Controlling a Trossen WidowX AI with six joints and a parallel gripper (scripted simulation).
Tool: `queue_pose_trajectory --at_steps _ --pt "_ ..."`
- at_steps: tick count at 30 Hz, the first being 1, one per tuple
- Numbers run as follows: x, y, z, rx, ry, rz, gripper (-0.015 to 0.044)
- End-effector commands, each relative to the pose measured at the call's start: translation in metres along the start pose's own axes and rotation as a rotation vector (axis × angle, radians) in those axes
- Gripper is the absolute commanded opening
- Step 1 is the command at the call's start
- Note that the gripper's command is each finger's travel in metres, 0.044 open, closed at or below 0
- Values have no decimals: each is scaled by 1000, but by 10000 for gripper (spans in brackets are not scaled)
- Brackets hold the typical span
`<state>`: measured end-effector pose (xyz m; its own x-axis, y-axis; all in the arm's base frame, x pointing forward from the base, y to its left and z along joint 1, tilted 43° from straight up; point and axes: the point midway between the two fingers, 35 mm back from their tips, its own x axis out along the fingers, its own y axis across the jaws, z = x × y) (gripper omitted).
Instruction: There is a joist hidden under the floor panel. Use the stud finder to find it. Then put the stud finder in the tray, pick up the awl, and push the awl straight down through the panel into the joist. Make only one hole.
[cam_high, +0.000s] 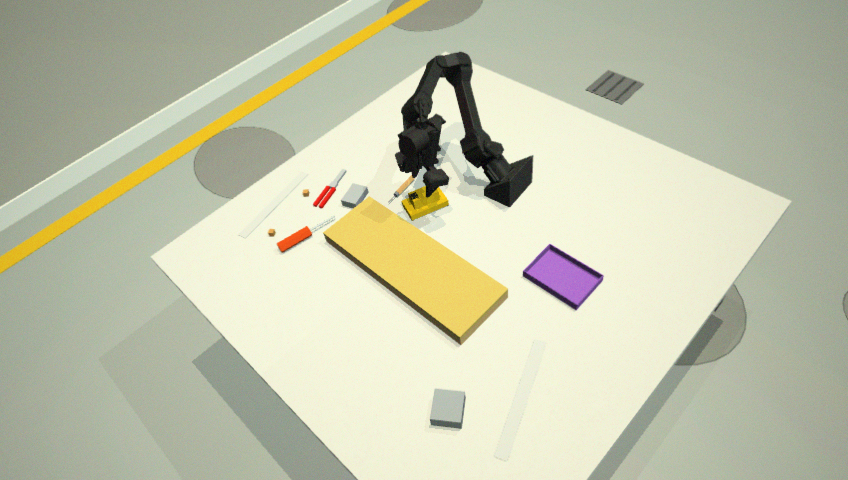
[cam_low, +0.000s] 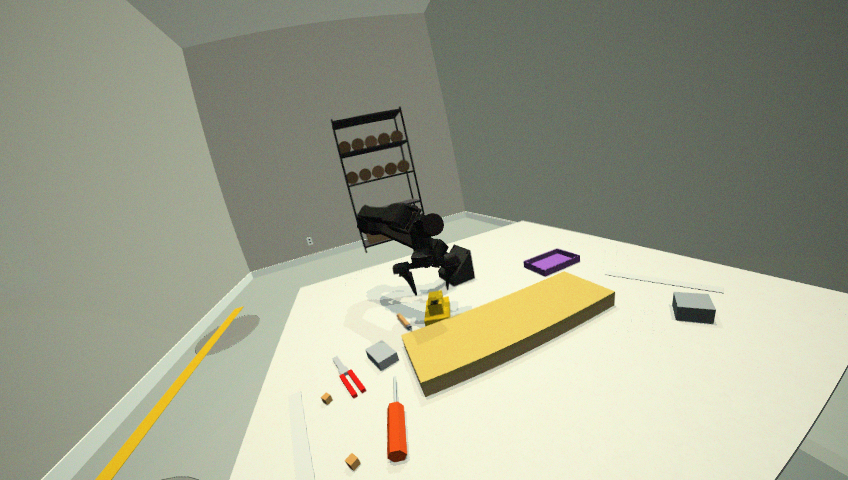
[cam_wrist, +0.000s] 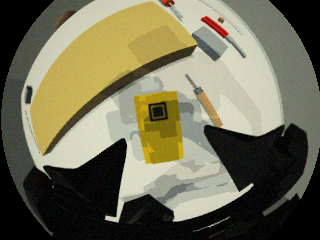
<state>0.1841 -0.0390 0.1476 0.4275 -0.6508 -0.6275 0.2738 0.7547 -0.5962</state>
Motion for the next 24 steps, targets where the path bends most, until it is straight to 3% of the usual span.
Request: queue_pose_trajectory --at_steps 1,24 --pt "1 2 2 5 0 -7 440" --pt "26 6 -1 8 6 -1 440"
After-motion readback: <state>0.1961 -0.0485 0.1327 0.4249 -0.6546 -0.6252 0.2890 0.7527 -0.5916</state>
